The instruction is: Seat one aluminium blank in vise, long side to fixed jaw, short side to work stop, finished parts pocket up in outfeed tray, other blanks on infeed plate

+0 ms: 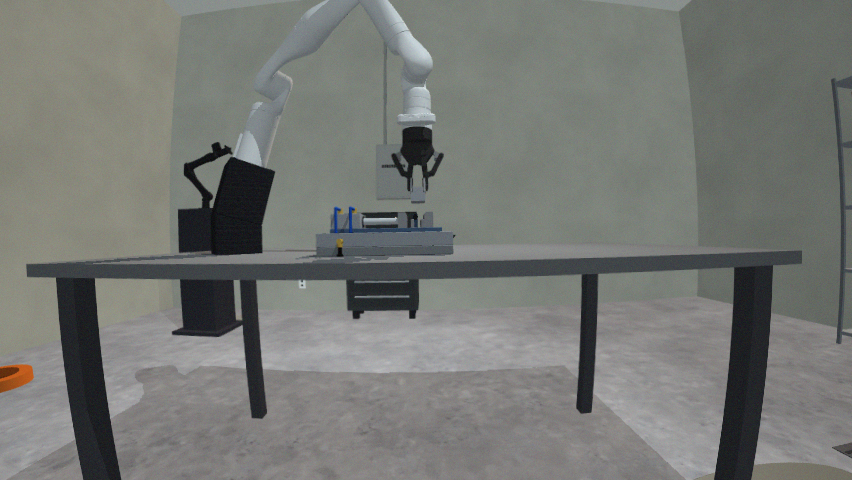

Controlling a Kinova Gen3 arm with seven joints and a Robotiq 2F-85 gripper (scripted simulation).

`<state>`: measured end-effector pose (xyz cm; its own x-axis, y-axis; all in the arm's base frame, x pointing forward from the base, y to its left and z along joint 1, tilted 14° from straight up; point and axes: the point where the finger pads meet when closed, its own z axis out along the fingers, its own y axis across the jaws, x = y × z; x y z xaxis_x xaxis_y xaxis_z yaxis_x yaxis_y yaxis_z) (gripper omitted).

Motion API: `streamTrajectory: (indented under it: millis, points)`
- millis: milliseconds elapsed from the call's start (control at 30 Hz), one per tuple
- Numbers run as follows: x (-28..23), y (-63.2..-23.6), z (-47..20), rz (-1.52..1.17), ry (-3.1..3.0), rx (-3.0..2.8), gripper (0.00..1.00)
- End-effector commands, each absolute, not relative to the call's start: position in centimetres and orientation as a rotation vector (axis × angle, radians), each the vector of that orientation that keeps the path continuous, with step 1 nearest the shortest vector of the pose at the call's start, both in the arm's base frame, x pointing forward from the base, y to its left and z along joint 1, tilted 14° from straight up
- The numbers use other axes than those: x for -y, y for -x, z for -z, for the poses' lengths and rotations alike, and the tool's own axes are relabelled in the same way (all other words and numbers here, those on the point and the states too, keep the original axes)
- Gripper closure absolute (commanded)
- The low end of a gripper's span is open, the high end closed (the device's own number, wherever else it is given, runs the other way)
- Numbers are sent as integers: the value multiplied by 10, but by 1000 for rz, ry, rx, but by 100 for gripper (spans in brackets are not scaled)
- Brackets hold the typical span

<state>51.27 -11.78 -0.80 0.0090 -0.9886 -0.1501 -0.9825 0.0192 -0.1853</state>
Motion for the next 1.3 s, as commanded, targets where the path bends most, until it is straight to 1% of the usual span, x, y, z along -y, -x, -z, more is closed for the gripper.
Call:
streamTrajectory:
  millis: [0, 200, 433, 500, 767, 1000, 1067, 1267]
  points:
    - [109, -517, 6, 41, 2055, -2049, 100]
    - [81, -528, 1, 40, 2060, -2052, 100]
    - [32, -543, -7, 40, 2065, -2055, 100]
    - [32, -543, -7, 40, 2065, -2055, 100]
    - [-39, -556, -19, 43, 2068, -2055, 100]
    - [-101, -560, -31, 45, 2067, -2052, 100]
    - [-101, -560, -31, 45, 2067, -2052, 100]
    - [-149, -557, -40, 46, 2064, -2048, 100]
